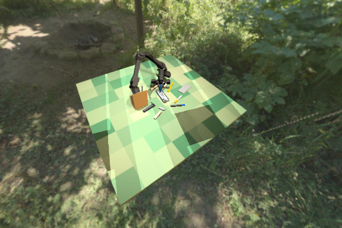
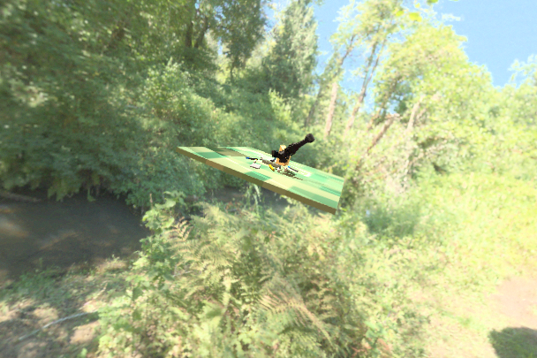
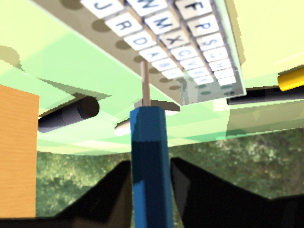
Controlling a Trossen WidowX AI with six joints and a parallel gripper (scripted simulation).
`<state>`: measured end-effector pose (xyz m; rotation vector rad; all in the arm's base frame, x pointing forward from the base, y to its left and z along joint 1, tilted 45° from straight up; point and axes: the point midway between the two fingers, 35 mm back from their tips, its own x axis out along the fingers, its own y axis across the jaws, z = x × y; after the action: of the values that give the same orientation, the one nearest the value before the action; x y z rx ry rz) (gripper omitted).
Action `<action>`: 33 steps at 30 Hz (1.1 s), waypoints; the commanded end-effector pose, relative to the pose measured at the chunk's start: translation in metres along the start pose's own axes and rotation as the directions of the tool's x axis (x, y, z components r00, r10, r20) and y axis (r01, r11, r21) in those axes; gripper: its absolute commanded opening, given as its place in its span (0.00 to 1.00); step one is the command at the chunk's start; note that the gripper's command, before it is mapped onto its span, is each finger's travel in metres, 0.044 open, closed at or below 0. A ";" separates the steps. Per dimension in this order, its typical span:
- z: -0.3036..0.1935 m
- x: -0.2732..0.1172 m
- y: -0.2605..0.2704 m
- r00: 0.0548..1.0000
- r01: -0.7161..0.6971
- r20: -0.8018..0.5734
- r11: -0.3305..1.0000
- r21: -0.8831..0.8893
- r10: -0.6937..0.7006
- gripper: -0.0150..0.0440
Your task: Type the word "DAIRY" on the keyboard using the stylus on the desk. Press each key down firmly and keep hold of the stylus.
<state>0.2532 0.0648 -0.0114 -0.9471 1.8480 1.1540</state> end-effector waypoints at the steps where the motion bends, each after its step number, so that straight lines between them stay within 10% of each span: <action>1: 0.001 0.002 0.000 1.000 -0.005 0.000 1.000 0.003 0.005 0.39; 33: 0.007 0.005 0.001 1.000 -0.006 0.000 1.000 0.003 0.006 0.39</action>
<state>0.2523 0.0694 -0.0151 -0.9468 1.8480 1.1544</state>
